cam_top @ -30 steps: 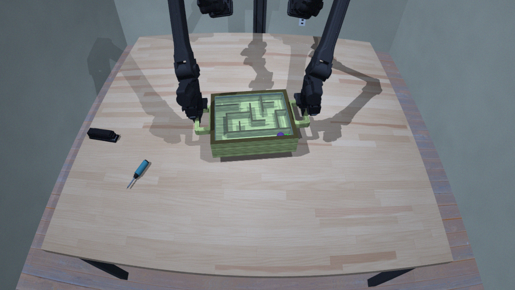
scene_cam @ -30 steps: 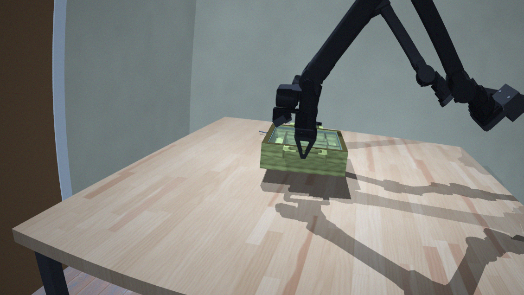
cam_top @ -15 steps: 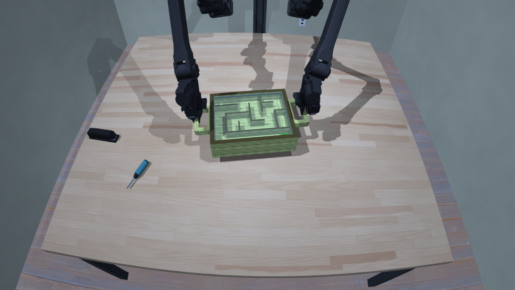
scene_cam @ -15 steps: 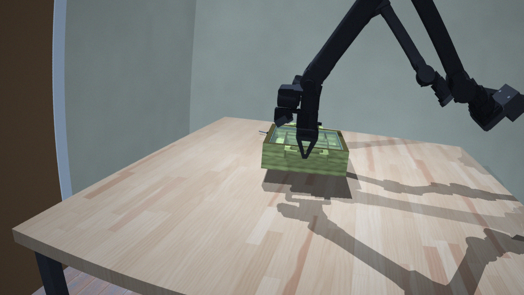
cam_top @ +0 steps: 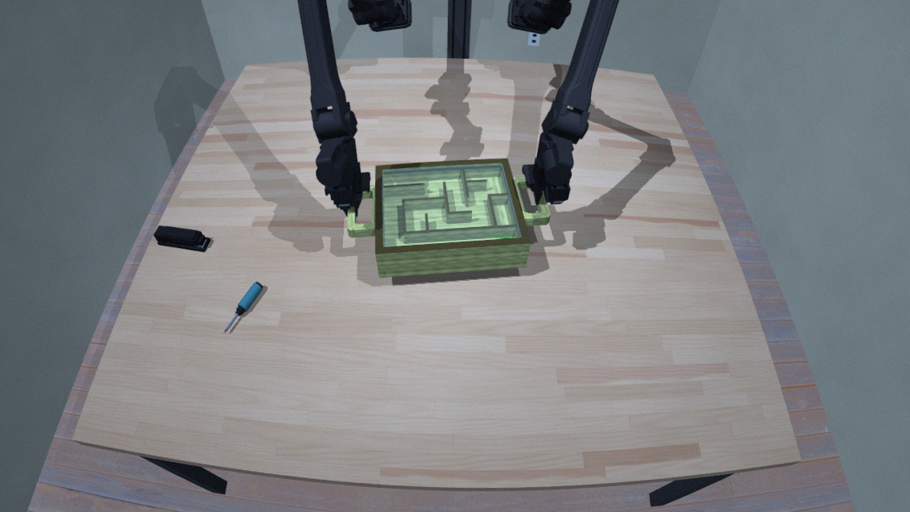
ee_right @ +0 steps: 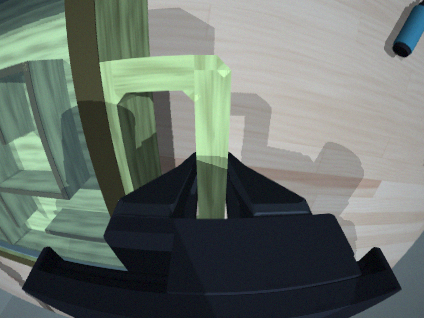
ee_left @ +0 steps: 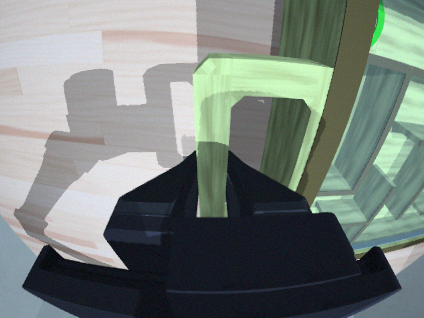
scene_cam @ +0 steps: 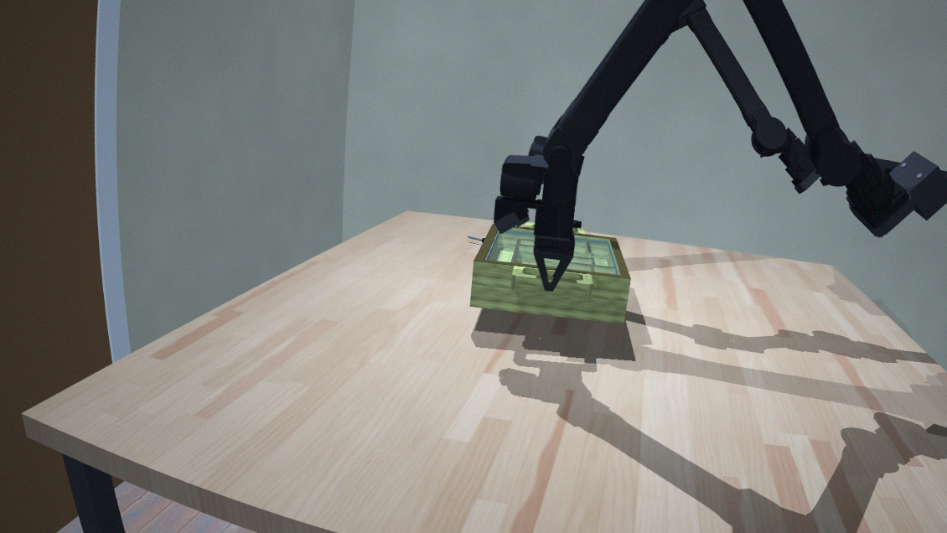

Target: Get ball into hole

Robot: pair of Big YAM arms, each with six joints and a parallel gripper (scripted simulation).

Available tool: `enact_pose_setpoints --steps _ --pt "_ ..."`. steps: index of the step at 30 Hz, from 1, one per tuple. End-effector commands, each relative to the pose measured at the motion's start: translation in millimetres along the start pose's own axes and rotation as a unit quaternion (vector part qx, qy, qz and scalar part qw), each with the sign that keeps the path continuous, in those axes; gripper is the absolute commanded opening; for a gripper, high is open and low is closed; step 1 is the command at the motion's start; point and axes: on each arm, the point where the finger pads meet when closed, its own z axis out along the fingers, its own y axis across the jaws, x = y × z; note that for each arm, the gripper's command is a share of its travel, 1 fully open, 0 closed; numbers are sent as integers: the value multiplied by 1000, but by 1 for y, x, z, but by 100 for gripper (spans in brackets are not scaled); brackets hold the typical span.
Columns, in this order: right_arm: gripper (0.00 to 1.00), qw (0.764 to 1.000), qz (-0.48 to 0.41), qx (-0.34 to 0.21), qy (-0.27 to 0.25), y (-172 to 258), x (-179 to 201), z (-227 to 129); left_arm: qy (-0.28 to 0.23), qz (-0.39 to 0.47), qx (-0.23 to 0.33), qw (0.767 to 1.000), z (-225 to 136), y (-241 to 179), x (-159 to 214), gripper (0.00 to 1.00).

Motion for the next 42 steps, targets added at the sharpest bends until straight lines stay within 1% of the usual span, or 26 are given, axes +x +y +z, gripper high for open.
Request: enact_pose_setpoints --steps 1,2,3,4,8,9,10,11,13,14,16,17,20,21,23,24,27,30,31,33,35,36,39,40,41,42 --pt "0 998 3 15 -67 -26 -57 -34 -73 -20 26 997 -42 -17 -58 0" --pt "0 998 2 15 -67 -26 -57 -32 -72 -20 26 997 -41 -17 -58 0" --pt "0 998 1 14 -63 -25 -55 -27 -54 -6 24 998 -20 -22 -47 0" --pt "0 999 -2 8 -43 -17 -40 -4 -47 0 23 999 -11 -24 -43 0" --pt "0 999 -10 -7 -42 4 -40 4 -45 0 21 999 -1 -21 -41 0" --pt "0 999 -10 -7 -44 4 -40 3 -45 -6 13 999 2 -9 -42 0" --pt "0 999 -7 -5 -50 2 -45 -2 -50 -9 12 999 -2 -4 -45 0" --pt "0 999 10 -7 -47 2 -45 -4 -43 -8 11 999 -5 -3 -45 0" --pt "0 998 12 -6 -57 -1 -52 -10 -39 0 19 999 -13 -12 -43 0" --pt "0 998 14 -3 -68 -6 -59 -22 -49 -1 23 999 -25 -15 -48 0" --pt "0 998 14 -3 -68 -6 -59 -22 -49 -1 23 999 -25 -15 -48 0" --pt "0 998 9 -6 -55 -5 -55 -19 -48 -3 23 999 -23 -16 -50 0" --pt "0 998 14 -4 -66 -6 -60 -16 -55 -2 24 998 -18 -17 -53 0" --pt "0 998 14 -3 -66 -7 -60 -15 -43 1 23 999 2 -22 -45 0" --pt "0 999 5 -1 -37 -8 -38 18 -39 1 22 999 11 -24 -43 0" --pt "0 999 2 4 -34 -15 -36 21 -38 1 22 999 13 -24 -42 0" --pt "0 1000 -2 3 -31 -15 -33 26 -37 2 22 999 18 -24 -41 0" --pt "0 999 0 -8 -50 0 -49 9 -38 -3 18 999 8 -13 -45 0" --pt "0 998 2 -6 -57 -4 -54 0 -37 1 22 999 -1 -18 -45 0" --pt "0 998 2 -6 -57 -4 -54 0 -37 1 22 999 -1 -18 -45 0" --pt "0 999 11 -9 -50 -3 -56 -3 -42 -7 15 999 -3 -3 -54 0" --pt "0 998 2 -6 -64 -5 -62 -2 -46 -12 12 999 -1 1 -55 0" --pt "0 998 -5 -6 -63 -4 -60 2 -58 -17 12 998 3 1 -60 0" --pt "0 999 -8 -10 -48 2 -49 19 -60 -22 13 998 4 0 -61 0" --pt "0 999 -11 -13 -36 7 -40 32 -46 -19 16 999 18 -10 -52 0" --pt "0 999 -11 -13 -35 7 -40 34 -34 -15 18 999 30 -18 -43 0"
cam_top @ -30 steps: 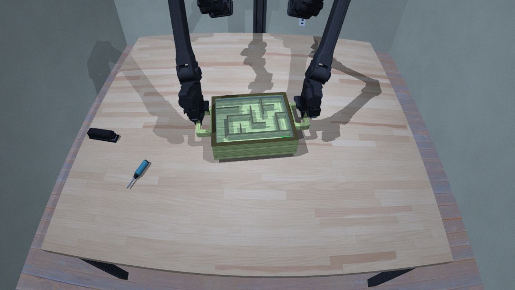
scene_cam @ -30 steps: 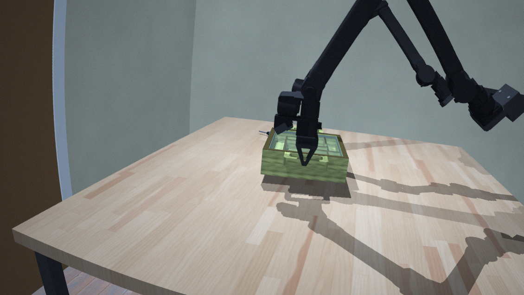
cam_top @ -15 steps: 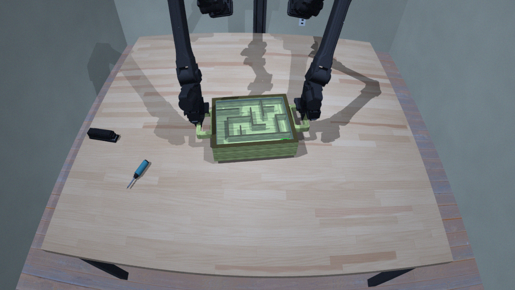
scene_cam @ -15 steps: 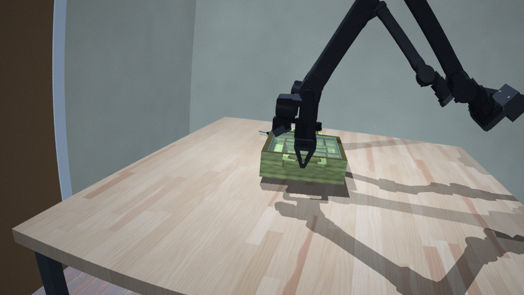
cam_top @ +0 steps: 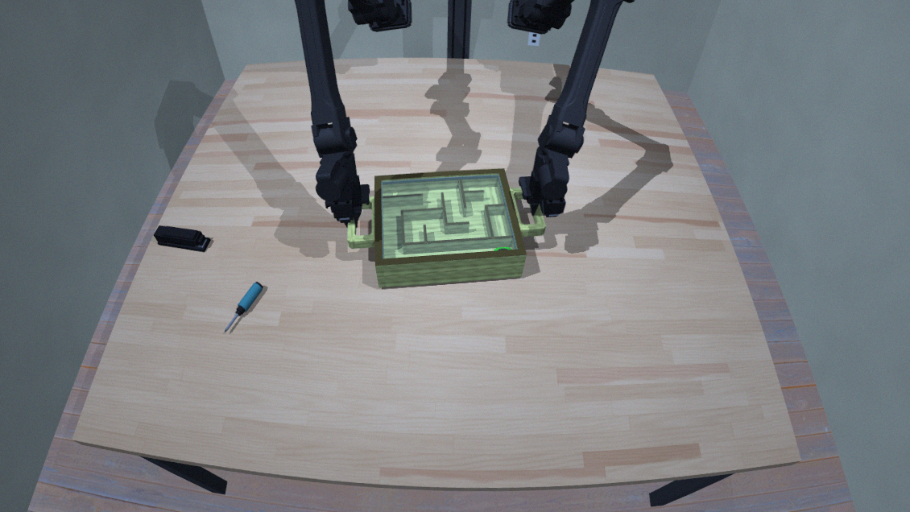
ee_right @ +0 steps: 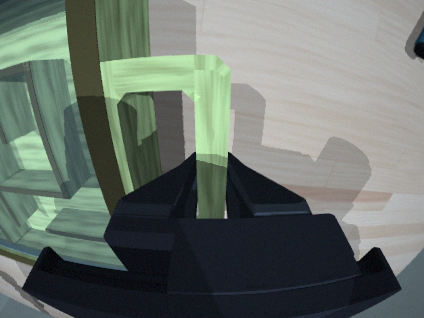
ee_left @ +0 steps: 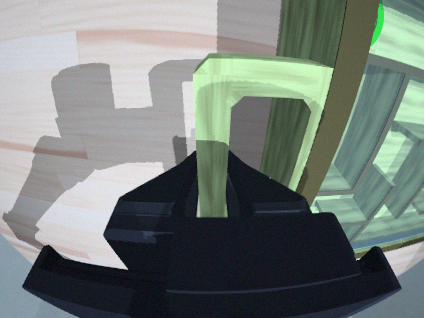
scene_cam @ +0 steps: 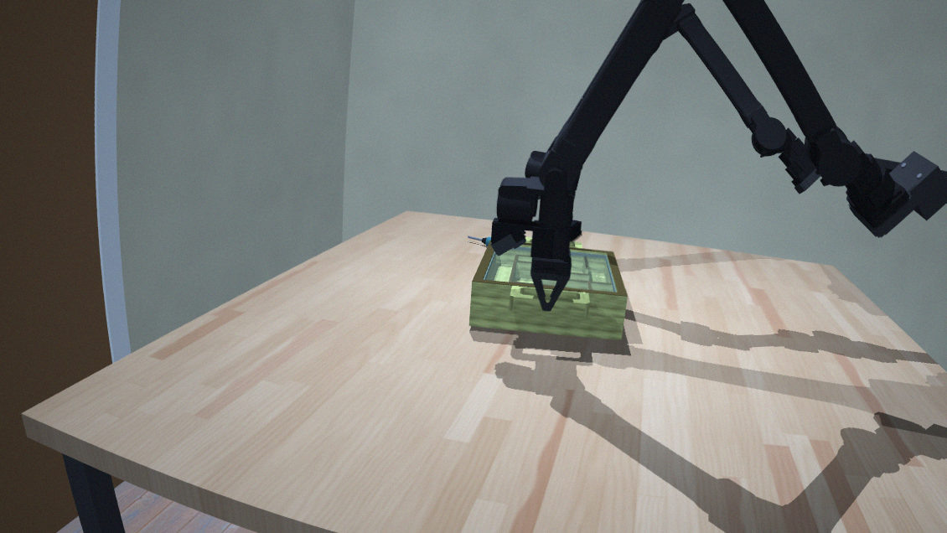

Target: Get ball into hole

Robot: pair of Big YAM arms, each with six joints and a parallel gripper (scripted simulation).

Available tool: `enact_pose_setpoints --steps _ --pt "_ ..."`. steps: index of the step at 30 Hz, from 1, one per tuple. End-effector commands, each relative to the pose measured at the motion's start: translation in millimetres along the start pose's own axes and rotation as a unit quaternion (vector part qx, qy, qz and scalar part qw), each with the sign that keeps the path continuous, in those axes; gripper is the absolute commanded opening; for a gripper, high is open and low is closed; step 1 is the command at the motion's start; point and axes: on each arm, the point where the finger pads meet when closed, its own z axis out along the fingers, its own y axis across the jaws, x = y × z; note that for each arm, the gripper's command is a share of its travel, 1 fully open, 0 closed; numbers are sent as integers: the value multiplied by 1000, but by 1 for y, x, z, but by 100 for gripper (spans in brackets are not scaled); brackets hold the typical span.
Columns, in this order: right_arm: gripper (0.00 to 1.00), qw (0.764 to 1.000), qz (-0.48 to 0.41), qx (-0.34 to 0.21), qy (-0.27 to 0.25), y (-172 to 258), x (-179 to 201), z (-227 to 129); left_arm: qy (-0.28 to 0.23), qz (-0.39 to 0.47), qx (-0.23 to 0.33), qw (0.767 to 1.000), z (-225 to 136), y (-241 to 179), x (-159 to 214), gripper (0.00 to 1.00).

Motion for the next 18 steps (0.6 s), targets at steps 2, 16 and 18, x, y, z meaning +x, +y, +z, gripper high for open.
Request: enact_pose_setpoints --steps 2,16,18 --pt "0 999 -9 -11 -41 12 -42 1 -53 -3 16 998 -18 -12 -49 0" --pt "0 998 -6 -6 -60 -1 -57 -32 -70 -18 21 997 -38 -13 -58 0" --pt "0 998 -5 -5 -65 -2 -59 -33 -68 -17 21 997 -37 -13 -57 0"
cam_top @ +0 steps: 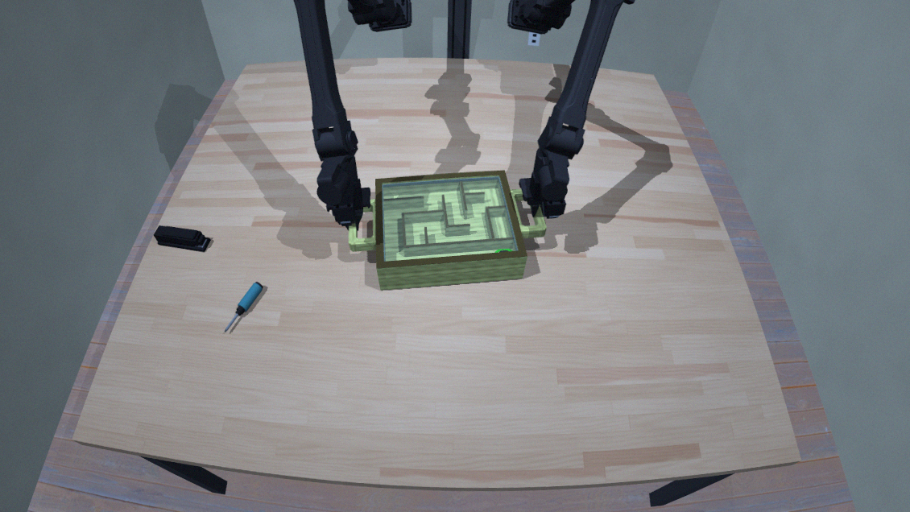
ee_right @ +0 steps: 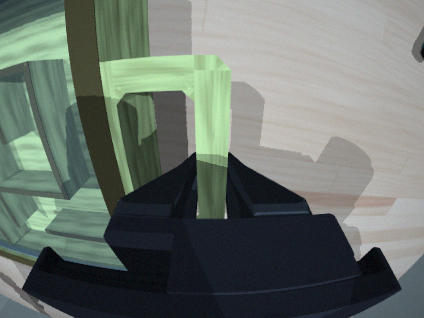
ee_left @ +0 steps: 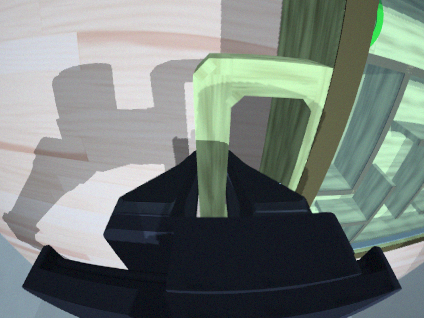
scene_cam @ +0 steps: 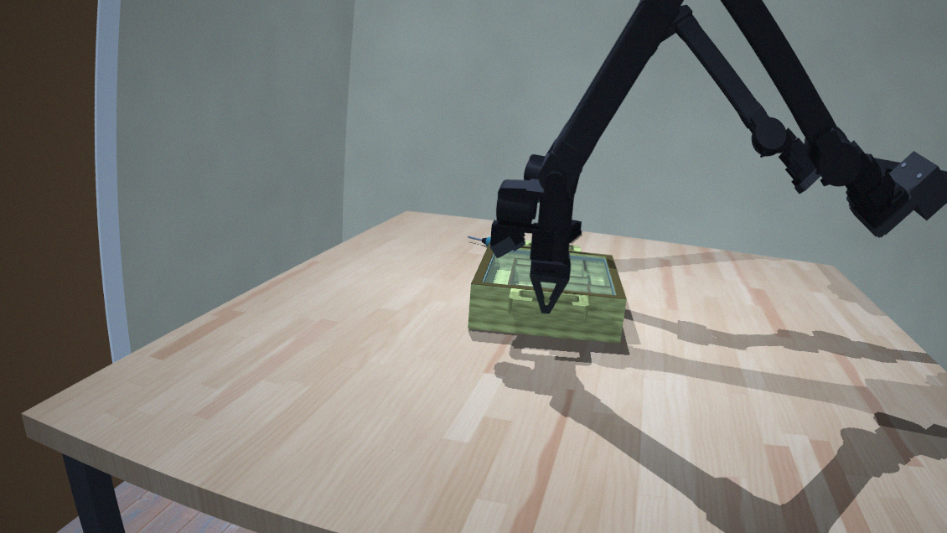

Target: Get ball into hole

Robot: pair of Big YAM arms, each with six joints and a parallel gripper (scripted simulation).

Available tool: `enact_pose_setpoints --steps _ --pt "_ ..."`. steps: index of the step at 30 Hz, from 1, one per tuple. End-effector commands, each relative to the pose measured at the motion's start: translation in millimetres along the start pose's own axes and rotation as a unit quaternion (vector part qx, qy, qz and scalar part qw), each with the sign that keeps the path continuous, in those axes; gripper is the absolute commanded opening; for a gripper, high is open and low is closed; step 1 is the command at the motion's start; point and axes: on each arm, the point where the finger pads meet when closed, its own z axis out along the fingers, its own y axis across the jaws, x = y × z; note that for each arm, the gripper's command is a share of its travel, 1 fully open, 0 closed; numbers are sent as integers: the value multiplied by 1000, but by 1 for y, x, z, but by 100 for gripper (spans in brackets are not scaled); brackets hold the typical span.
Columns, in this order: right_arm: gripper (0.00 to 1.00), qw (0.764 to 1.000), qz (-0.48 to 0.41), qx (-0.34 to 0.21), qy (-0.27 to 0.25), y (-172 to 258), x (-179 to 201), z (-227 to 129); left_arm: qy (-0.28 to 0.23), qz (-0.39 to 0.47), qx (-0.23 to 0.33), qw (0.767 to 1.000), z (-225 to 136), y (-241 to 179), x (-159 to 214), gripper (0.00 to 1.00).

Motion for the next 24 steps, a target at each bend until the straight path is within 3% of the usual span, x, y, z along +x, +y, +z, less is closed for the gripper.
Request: enact_pose_setpoints --steps 1,12,18,24 --pt "0 998 -4 -3 -64 -3 -58 -41 -66 -16 24 997 -41 -15 -56 0" --pt "0 998 1 7 -64 -17 -54 -41 -67 -17 23 997 -42 -16 -54 0" --pt "0 998 -1 4 -62 -14 -50 -39 -42 -9 19 999 -30 -16 -22 0" --pt "0 999 3 1 -53 -12 -43 -38 -56 -13 22 998 -37 -17 -40 0"
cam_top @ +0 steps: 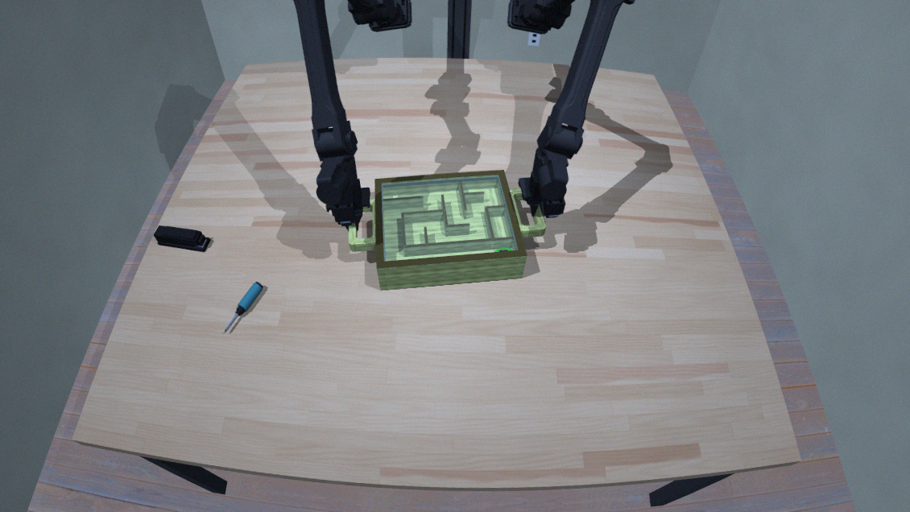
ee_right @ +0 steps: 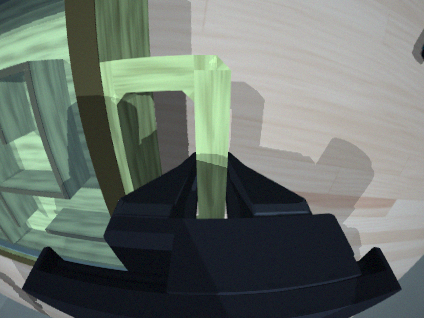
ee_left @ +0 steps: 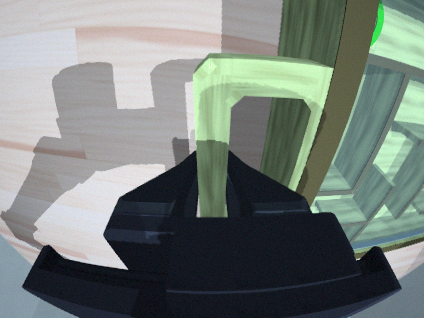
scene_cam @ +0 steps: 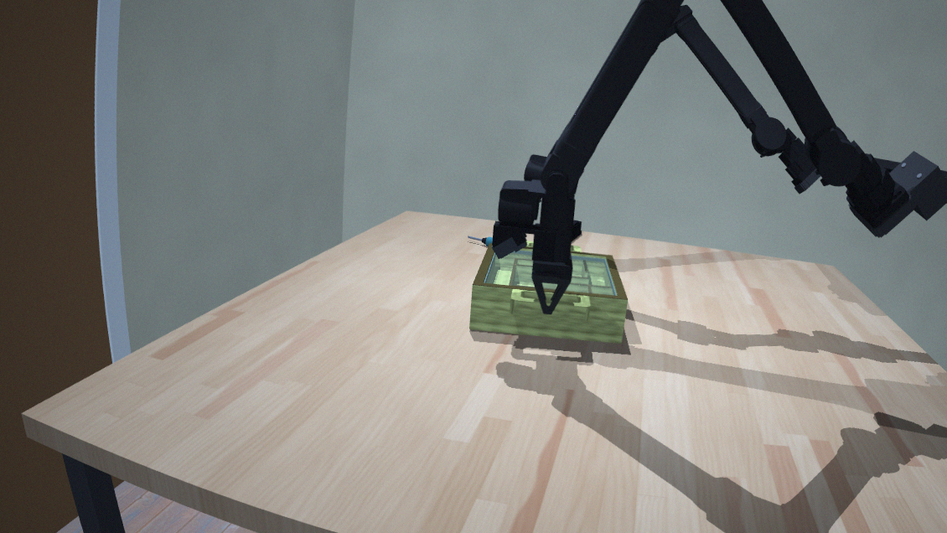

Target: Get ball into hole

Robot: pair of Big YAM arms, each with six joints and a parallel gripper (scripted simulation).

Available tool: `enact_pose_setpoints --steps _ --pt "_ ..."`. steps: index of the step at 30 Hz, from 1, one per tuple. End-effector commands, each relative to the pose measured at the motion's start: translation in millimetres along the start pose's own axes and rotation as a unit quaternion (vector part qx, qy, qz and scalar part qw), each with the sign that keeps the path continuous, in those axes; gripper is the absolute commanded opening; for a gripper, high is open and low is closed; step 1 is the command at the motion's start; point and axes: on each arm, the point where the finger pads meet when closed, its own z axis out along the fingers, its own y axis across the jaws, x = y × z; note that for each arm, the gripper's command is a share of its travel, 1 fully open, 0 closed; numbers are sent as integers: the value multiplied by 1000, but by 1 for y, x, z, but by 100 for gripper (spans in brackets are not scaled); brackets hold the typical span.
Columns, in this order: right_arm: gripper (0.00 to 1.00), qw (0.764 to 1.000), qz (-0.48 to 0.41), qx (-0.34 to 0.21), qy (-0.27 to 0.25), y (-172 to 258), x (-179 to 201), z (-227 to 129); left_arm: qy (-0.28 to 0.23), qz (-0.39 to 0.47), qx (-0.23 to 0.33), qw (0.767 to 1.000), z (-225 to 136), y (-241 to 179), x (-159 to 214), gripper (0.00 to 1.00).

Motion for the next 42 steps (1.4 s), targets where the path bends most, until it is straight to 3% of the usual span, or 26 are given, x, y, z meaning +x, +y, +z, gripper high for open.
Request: enact_pose_setpoints --steps 1,2,3,20,21,28,32,37,38,42 --pt "0 999 18 0 -46 -8 -40 -39 -45 5 23 999 -41 -16 -44 0" --pt "0 999 15 -4 -49 -2 -44 -42 -46 5 23 999 -42 -16 -46 0" --pt "0 998 15 -2 -55 -6 -51 -43 -47 -1 23 999 -42 -16 -46 41" --pt "0 998 16 1 -64 -7 -56 -44 -13 3 11 1000 -14 -9 -12 41" --pt "41 998 16 1 -64 -7 -56 -44 -13 3 11 1000 -14 -9 -12 41" --pt "41 998 17 6 -55 -12 -49 -36 -13 3 11 1000 -14 -9 -12 41" --pt "41 1000 11 -2 -25 0 -20 -15 -13 3 11 1000 -14 -9 -12 41" --pt "41 1000 11 -3 -25 0 -21 -15 -13 3 11 1000 -14 -9 -12 41" --pt "41 1000 11 -3 -25 0 -21 -15 -21 1 18 1000 -35 -15 -15 41" --pt "41 1000 11 -3 -25 0 -21 -15 -24 0 18 1000 -46 -15 -17 41"
